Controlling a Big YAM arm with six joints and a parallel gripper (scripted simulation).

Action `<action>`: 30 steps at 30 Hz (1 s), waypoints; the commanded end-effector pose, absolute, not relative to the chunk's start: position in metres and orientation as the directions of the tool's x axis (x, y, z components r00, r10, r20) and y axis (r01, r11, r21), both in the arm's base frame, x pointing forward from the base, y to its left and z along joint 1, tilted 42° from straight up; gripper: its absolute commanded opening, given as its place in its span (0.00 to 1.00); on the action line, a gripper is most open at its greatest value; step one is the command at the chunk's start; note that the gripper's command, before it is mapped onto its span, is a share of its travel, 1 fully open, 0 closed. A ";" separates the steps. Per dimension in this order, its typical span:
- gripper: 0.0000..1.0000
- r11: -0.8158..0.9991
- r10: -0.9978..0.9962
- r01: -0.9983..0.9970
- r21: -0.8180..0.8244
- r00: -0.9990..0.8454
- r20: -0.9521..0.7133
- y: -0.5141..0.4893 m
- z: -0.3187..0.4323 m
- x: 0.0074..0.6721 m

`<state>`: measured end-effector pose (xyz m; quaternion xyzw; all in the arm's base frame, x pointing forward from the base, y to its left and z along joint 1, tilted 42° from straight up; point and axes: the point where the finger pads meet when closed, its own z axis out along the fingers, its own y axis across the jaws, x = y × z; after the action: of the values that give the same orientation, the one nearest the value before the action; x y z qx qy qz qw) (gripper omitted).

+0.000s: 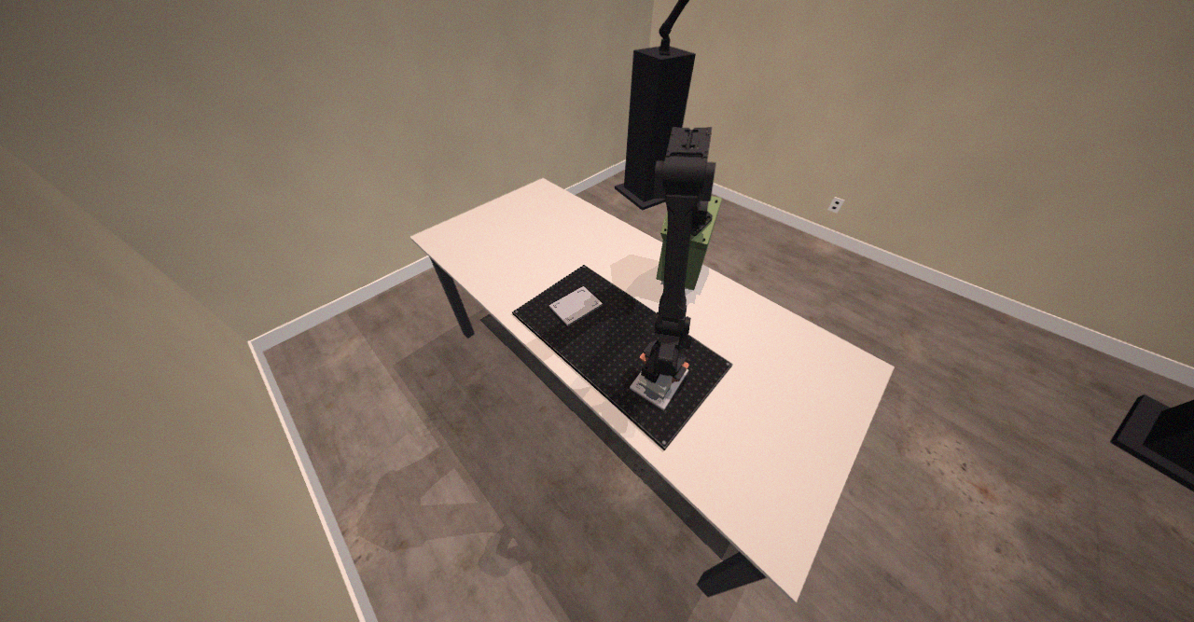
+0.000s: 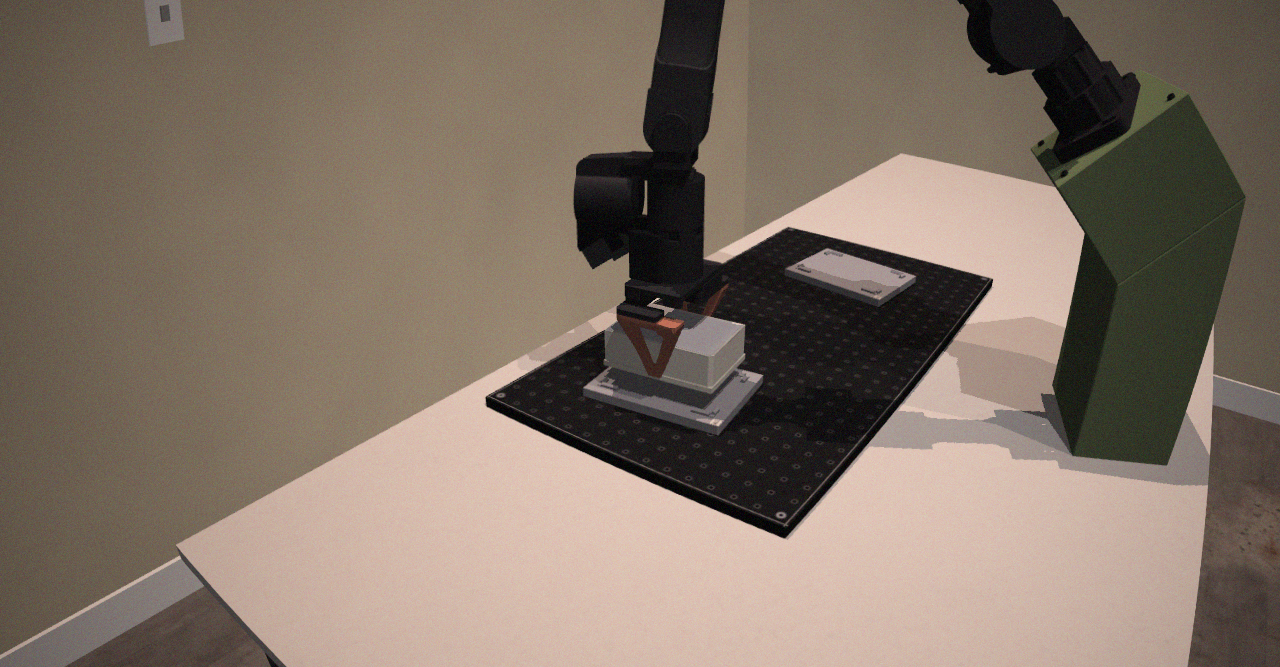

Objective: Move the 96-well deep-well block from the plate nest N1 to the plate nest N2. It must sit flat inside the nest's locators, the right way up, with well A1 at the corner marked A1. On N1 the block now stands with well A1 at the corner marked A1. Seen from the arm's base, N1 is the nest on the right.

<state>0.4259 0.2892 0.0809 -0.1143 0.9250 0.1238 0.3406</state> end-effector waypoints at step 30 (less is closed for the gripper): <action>0.00 0.943 -0.132 -0.300 0.146 -0.738 -0.662 0.293 0.070 0.439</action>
<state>0.4339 0.2931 0.0711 -0.1139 0.9252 0.1235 0.3403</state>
